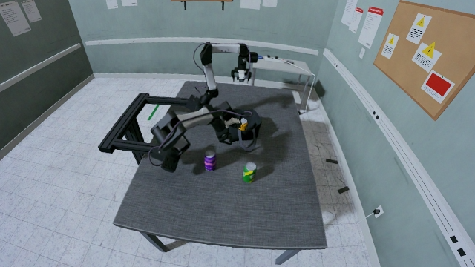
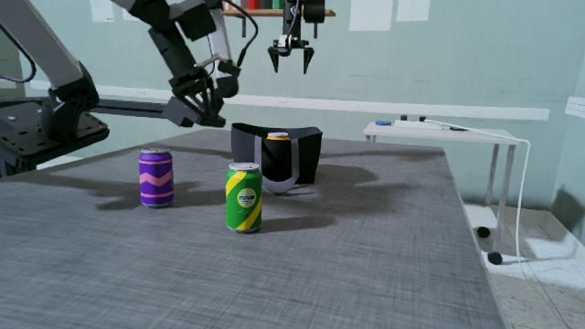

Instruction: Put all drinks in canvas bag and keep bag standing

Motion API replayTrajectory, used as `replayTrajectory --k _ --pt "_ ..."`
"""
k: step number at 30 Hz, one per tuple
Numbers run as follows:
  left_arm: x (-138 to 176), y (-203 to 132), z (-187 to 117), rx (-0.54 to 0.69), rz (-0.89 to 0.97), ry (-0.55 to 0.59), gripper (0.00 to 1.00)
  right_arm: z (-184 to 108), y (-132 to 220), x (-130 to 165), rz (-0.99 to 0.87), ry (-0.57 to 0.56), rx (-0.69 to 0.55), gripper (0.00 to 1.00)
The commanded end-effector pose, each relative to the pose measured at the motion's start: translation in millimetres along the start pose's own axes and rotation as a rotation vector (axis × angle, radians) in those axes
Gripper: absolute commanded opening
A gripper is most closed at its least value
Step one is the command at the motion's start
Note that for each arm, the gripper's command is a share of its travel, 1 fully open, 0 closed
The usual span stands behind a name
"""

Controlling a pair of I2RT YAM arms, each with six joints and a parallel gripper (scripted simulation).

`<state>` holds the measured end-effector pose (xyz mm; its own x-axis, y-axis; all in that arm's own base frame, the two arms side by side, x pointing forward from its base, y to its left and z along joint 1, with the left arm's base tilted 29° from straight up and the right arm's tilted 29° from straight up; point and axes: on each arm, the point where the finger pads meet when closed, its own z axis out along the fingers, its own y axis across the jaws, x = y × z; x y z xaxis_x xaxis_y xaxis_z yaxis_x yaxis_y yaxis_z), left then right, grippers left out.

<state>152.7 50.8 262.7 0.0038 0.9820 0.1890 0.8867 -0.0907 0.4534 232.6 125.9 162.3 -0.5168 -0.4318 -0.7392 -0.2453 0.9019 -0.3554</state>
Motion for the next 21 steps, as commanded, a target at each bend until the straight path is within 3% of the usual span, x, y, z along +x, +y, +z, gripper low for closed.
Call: replayTrajectory --k 1,2,7,11,18,19,21 --pt "4.4 5.3 -7.3 -0.019 -0.021 0.016 1.00 -3.6 -3.1 32.1 -0.212 0.068 -0.138 0.84" --pt "4.4 5.3 -7.3 -0.019 -0.021 0.016 1.00 -3.2 -4.4 21.1 -0.161 0.038 -0.119 0.84" --pt "4.4 5.3 -7.3 -0.019 -0.021 0.016 1.00 -6.0 -11.7 60.3 -0.308 0.094 -0.199 0.84" --pt "4.4 5.3 -7.3 -0.019 -0.021 0.016 1.00 -5.8 -16.8 54.1 -0.269 0.073 -0.174 0.84" --pt "4.4 5.3 -7.3 -0.019 -0.021 0.016 1.00 -12.0 -10.2 101.7 -0.482 0.073 -0.328 0.84" --pt "4.4 5.3 -7.3 -0.019 -0.021 0.016 1.00 -11.2 -17.3 83.3 -0.418 0.039 -0.276 0.84" --pt "4.4 5.3 -7.3 -0.019 -0.021 0.016 1.00 -9.2 -18.4 99.0 -0.422 0.075 -0.275 0.84"
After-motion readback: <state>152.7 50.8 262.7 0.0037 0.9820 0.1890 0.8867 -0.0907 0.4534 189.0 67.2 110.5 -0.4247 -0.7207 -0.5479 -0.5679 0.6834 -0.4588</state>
